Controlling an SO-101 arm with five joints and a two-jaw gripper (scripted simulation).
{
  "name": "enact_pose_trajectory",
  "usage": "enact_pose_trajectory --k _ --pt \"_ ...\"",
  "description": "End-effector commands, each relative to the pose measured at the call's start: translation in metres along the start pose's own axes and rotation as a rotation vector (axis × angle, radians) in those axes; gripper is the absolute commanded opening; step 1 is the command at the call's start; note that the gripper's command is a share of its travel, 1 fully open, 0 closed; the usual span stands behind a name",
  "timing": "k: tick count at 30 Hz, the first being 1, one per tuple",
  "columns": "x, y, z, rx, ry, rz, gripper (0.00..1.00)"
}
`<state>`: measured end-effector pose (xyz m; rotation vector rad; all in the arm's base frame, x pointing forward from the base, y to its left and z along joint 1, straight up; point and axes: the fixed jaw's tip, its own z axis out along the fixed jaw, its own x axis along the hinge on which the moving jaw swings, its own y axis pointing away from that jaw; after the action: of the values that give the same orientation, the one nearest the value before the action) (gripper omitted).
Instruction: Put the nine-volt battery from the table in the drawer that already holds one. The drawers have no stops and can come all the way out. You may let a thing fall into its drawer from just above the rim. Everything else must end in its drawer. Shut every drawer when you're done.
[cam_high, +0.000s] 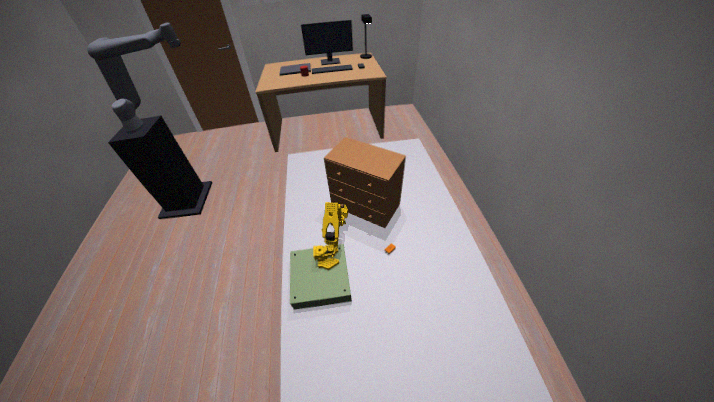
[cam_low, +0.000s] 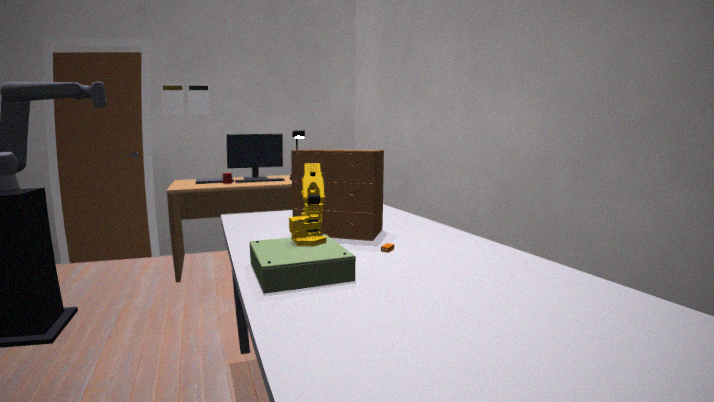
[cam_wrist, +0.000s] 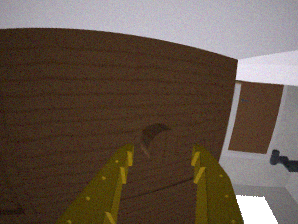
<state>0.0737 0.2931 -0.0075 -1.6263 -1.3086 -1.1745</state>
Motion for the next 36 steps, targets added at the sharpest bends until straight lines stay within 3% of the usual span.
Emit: enact_pose_trajectory --k 1,36 --pt "-0.0071 0.0031 0.0007 -0.010 -0.026 -0.002 0.21" --pt "-0.0133 0.0064 0.0010 -0.020 -0.026 0.002 0.21"
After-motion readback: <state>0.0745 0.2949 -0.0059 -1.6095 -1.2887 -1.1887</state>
